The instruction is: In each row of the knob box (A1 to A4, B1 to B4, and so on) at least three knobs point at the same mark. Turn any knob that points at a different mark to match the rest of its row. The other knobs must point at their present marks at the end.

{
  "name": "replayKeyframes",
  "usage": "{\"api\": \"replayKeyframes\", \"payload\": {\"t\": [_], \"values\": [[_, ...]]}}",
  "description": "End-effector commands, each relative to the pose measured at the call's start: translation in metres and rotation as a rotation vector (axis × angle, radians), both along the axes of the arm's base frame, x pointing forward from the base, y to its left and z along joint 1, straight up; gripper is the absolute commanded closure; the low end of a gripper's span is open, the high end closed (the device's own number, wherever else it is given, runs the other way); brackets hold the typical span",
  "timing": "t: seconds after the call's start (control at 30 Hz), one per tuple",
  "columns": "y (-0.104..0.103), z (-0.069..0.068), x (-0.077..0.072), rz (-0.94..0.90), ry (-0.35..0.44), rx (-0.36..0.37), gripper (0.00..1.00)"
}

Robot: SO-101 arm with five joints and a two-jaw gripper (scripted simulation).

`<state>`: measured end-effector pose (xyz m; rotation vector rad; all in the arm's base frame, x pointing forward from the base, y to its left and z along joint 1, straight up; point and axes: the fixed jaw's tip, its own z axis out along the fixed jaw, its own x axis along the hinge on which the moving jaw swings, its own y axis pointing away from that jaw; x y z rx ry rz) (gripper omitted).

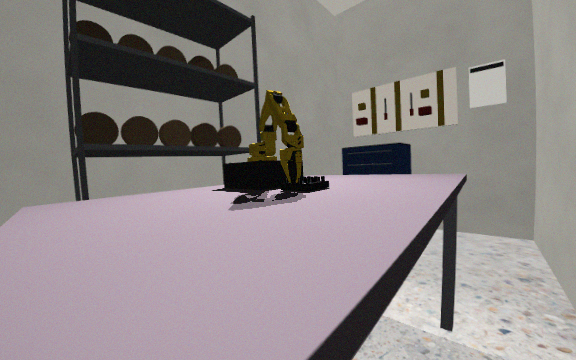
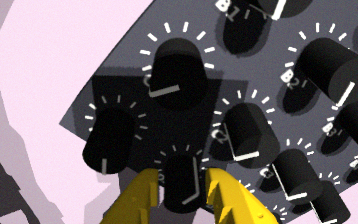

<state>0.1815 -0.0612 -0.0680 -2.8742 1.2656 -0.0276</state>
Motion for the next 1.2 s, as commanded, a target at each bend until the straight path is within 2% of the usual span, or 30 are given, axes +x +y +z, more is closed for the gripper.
{"api": "replayKeyframes", "payload": {"t": [0.0, 1.17], "values": [[0.0003, -0.0023, -0.0041, 0.001, 0.019, 0.007, 0.9], [0.0026, -0.0018, -0.0035, 0.001, 0.019, 0.007, 0.9]]}}
